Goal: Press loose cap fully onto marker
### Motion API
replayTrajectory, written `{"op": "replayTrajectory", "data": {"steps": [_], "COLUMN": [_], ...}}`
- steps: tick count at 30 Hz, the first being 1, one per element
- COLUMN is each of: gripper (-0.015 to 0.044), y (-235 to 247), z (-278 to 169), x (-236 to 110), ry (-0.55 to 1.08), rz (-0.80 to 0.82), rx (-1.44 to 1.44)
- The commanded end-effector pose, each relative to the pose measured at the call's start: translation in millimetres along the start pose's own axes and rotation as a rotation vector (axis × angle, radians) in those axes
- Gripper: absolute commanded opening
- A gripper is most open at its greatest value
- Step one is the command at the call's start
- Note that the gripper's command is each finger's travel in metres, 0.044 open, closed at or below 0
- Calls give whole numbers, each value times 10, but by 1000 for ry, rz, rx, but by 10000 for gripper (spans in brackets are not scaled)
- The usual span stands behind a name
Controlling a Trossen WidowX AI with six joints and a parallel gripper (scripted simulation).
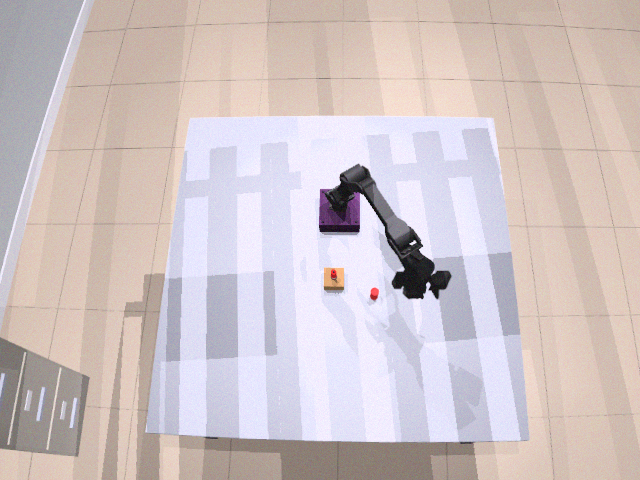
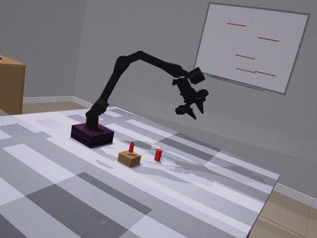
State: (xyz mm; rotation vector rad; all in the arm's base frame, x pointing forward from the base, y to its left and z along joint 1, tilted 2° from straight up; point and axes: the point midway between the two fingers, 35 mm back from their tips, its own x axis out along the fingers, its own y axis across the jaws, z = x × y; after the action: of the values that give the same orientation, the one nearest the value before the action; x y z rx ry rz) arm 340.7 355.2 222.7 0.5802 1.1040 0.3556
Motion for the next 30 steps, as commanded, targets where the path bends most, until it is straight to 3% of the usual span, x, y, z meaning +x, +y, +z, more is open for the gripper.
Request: {"op": "replayTrajectory", "data": {"steps": [1, 10, 17, 21, 30], "gripper": [246, 246, 246, 246, 246], "y": [-675, -1897, -1941, -2134, -2240], "z": [-20, -175, -215, -307, -363], "x": [121, -104, -143, 100, 216], "ry": [59, 188, 191, 191, 191], "rz": [-227, -677, -685, -685, -686], "rx": [101, 308, 311, 311, 311]}}
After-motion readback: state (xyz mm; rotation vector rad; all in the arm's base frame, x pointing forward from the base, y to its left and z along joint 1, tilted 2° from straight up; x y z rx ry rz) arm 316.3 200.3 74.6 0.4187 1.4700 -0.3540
